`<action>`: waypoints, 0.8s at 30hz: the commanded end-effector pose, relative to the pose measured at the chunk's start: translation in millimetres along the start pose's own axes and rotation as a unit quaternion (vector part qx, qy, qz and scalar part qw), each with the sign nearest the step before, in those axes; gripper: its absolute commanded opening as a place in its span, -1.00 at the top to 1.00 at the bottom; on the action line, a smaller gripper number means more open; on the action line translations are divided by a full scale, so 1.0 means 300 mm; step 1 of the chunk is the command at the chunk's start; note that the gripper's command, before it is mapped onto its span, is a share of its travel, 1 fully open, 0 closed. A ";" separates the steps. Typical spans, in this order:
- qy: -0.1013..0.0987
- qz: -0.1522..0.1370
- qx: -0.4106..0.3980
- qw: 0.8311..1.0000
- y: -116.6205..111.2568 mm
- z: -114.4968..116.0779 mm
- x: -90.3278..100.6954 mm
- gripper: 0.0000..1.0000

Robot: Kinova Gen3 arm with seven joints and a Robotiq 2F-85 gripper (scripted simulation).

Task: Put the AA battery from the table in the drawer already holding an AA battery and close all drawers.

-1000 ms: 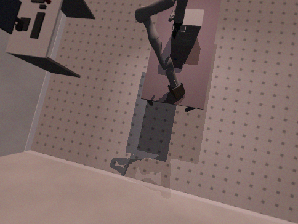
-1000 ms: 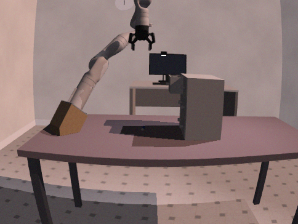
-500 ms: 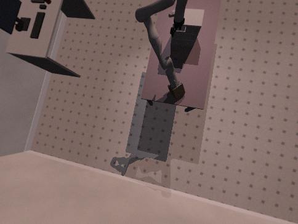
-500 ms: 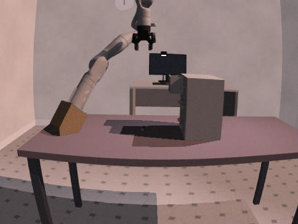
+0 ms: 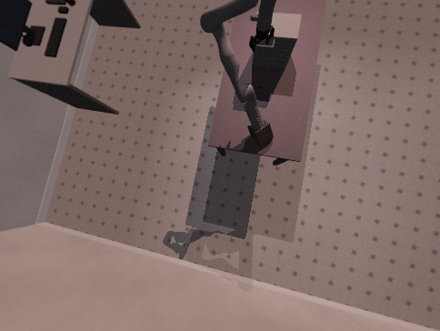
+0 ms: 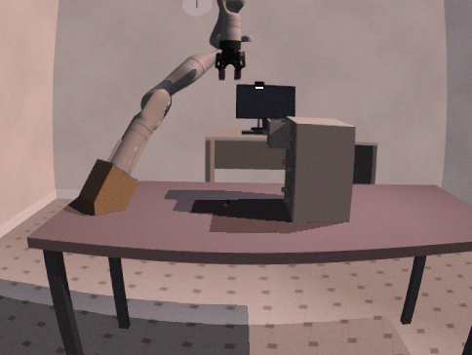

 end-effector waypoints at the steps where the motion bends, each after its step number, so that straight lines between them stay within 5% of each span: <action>1: 0.002 -0.001 -0.024 1.000 -0.002 0.004 0.003 -1.00; 24: 0.003 -0.001 -0.189 0.982 -0.032 0.011 0.003 -1.00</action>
Point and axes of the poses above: the point where the finger pads meet when closed, its own x axis back along the fingers, its own z axis across the jaws, y = z × x, the point moved 8 cm from there along x, back along the fingers, and after that the axes turned 8 degrees about -x, right-handed, at the moved point
